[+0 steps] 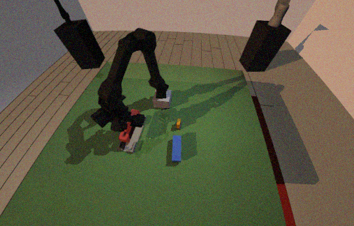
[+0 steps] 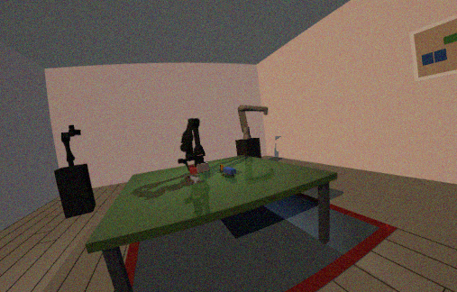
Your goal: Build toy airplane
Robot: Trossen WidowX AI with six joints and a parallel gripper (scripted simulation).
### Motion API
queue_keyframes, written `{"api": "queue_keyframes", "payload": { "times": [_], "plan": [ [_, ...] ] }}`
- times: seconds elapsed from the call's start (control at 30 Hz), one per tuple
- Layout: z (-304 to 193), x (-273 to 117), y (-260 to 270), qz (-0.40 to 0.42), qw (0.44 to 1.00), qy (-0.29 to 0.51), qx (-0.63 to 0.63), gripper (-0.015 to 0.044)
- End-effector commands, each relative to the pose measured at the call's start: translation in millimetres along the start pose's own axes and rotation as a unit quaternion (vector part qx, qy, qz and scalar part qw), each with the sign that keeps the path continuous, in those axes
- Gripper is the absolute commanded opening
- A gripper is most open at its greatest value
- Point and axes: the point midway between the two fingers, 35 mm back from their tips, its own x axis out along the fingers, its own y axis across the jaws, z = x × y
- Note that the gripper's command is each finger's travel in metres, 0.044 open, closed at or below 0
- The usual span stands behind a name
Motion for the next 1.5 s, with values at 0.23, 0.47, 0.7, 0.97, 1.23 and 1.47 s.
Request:
{"api": "queue_keyframes", "payload": {
  "times": [0.23,0.47,0.7,0.97,1.23,1.47],
  "plan": [
    [0.0,2.7,-0.7,-0.002,1.0,0.0,-0.002,0.0195],
    [0.4,14.1,-1.1,-0.002,1.0,0.0,-0.002,0.0195],
    [0.3,25.5,-1.3,-0.001,1.0,0.0,-0.002,0.0195],
    [-0.4,38.3,-1.3,-0.001,1.0,0.0,-0.002,0.0195],
    [-0.3,38.6,-0.9,0.0,1.0,0.0,0.0,0.0181],
    [-0.3,38.6,-0.9,0.0,1.0,0.0,0.0,0.0056]
  ]
}}
